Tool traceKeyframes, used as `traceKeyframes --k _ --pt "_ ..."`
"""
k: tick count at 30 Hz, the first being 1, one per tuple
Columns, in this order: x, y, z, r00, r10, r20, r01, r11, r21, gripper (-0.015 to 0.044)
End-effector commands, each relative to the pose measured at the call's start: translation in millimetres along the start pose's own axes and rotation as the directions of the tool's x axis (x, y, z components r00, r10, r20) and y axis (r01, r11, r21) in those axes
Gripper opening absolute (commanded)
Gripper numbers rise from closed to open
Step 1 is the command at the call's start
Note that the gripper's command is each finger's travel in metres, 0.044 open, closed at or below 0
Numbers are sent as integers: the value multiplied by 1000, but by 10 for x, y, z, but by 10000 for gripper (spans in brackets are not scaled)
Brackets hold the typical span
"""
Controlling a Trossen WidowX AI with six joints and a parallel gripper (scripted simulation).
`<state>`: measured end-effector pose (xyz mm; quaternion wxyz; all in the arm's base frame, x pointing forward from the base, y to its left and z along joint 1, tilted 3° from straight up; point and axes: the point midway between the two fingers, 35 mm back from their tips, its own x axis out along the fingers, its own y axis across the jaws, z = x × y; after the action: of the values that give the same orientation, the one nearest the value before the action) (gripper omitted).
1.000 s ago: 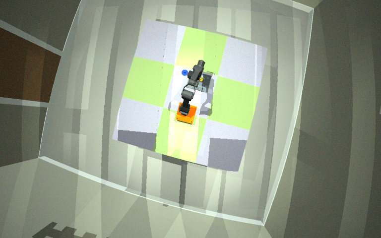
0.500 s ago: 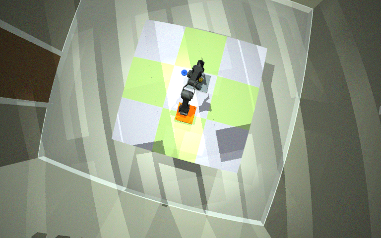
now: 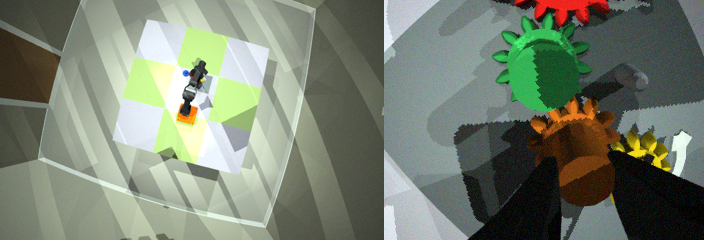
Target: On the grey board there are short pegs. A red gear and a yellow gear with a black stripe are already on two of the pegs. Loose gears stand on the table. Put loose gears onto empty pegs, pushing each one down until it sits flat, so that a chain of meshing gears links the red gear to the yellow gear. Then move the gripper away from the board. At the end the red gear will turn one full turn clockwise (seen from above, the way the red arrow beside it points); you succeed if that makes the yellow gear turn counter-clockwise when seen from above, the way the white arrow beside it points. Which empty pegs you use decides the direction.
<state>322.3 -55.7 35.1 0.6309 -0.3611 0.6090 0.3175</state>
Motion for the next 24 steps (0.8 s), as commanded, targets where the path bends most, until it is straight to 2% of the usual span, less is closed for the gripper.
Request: traceKeyframes --k 1,9,18,23,24 --pt "12 2 4 1000 -2 -1 2 1000 -29 0" --pt "22 9 -11 1000 -2 -1 2 975 -220 0" --pt "32 -7 -4 1000 -2 -1 1 892 -451 0" --pt "21 -5 -5 1000 -2 -1 1 916 -402 131" --pt "16 -5 -6 1000 -2 -1 2 924 -383 140"
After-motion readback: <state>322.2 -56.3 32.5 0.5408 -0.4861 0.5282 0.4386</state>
